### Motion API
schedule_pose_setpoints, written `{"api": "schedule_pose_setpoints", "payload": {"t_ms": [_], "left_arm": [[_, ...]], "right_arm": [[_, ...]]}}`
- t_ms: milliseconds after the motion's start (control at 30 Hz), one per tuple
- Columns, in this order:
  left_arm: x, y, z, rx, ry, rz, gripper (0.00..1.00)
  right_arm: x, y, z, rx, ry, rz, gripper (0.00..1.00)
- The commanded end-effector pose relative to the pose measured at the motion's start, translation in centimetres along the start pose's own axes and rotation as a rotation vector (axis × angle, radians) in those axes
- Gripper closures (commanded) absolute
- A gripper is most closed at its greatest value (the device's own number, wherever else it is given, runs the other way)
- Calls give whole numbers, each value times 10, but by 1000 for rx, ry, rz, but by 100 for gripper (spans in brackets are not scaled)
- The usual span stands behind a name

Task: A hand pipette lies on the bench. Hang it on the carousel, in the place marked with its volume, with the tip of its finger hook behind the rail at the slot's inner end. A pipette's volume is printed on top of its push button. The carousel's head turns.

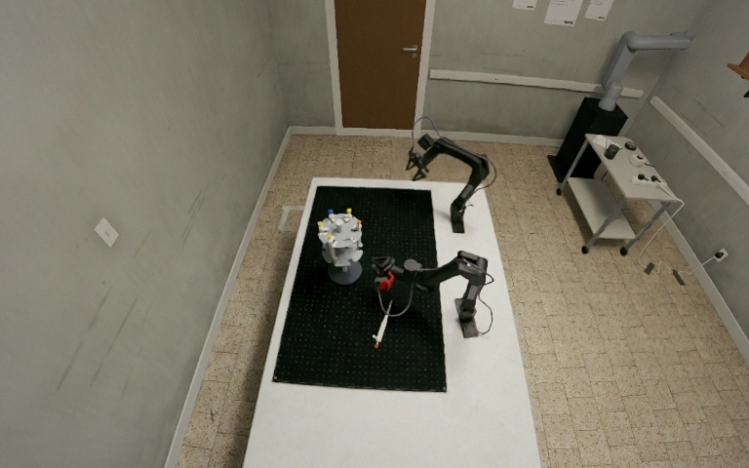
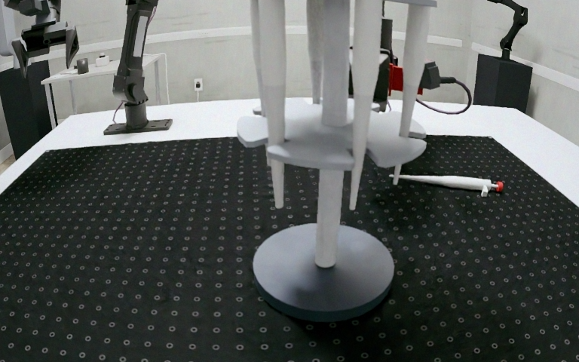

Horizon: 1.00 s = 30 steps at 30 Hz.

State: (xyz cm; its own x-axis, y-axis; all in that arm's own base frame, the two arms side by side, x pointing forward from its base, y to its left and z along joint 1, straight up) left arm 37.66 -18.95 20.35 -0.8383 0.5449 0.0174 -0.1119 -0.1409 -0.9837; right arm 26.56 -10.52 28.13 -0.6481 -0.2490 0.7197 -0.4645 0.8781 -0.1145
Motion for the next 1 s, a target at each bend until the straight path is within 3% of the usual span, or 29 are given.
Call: {"api": "schedule_pose_setpoints", "payload": {"t_ms": [0, 333, 400, 967], "left_arm": [[-3, -27, 5, -21, 10, 70, 51], [-3, -27, 5, -21, 10, 70, 51], [-11, -11, 4, -14, 5, 29, 51], [-36, -10, 5, -14, 8, 25, 51]], "right_arm": [[4, -5, -5, 12, -22, 13, 0], [4, -5, -5, 12, -22, 13, 0], [4, -5, -5, 12, -22, 13, 0], [4, -5, -5, 12, -22, 13, 0]]}}
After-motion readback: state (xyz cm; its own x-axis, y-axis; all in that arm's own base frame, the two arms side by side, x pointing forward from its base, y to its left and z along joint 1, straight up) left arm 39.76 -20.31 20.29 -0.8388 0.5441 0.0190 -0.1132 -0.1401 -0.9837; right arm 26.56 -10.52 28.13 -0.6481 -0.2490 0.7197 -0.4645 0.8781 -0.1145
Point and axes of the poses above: on each arm, the point where the finger pads meet when closed, its own x axis back along the fingers, its own y axis across the jaws, z = x × y, the point moved 5 cm from there along x, back along the fingers, and after that the axes turned 10 degrees about x, right-handed, at the moved point
